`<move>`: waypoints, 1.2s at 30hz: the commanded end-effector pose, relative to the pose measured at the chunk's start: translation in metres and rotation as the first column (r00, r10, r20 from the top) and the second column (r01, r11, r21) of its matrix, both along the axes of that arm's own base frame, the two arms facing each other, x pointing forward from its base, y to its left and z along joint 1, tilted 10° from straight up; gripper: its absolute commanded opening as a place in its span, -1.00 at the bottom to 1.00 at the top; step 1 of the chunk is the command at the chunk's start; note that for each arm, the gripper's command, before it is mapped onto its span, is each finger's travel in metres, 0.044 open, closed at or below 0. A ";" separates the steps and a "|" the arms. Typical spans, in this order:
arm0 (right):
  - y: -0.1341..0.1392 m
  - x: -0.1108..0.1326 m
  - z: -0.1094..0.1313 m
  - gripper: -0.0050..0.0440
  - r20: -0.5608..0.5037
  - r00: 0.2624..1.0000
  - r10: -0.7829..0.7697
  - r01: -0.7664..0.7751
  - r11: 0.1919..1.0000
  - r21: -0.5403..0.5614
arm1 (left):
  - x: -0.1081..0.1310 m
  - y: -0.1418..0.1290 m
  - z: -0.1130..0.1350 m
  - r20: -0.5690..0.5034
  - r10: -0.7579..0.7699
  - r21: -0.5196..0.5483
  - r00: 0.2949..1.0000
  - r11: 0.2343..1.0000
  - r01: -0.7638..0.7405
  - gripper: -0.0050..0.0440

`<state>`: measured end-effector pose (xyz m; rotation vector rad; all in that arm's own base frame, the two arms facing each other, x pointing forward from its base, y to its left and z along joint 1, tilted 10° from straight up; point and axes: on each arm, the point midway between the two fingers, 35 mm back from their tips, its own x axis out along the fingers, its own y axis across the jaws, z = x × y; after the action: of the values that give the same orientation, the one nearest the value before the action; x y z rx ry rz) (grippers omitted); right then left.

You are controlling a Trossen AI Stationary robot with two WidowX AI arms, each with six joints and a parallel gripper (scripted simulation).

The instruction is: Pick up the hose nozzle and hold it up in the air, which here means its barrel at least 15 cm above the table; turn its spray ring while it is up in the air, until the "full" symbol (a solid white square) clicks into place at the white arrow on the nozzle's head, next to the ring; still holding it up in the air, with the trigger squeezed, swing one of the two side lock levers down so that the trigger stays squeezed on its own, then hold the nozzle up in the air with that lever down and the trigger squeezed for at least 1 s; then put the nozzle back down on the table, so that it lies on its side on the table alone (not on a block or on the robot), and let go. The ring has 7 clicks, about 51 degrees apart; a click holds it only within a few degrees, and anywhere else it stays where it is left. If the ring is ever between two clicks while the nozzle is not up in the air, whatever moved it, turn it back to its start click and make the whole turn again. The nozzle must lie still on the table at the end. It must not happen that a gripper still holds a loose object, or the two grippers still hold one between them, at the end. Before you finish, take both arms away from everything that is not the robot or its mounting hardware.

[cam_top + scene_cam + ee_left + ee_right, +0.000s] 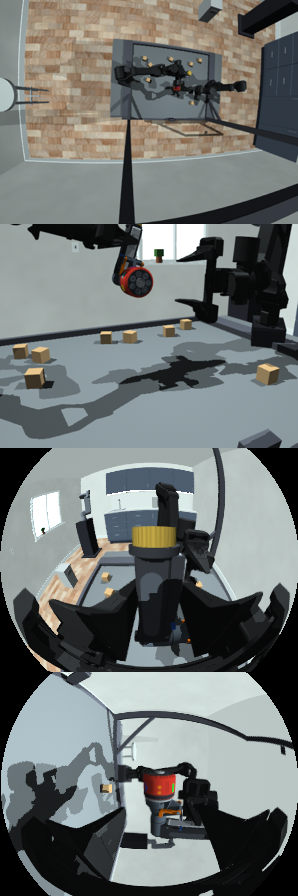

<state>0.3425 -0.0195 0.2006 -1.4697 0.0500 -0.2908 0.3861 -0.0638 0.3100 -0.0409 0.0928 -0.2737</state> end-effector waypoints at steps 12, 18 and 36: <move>-0.001 0.000 0.004 -0.09 0.013 1.000 -0.005 0.005 1.000 0.000 | -0.002 0.001 0.017 0.044 0.003 -0.007 0.999 1.000 -0.002 -0.09; -0.002 0.000 0.005 -0.09 0.021 1.000 -0.003 0.003 1.000 0.027 | -0.002 0.001 0.017 0.044 0.003 -0.007 0.999 1.000 -0.002 -0.09; -0.022 -0.002 0.014 -0.09 0.169 0.984 0.048 -0.136 0.820 0.556 | -0.002 0.001 0.017 0.044 0.003 -0.007 0.999 1.000 -0.002 -0.09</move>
<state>0.3415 -0.0365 0.2027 -0.9755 -0.0115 -0.2746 0.3861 -0.0638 0.3100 -0.0409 0.0928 -0.2737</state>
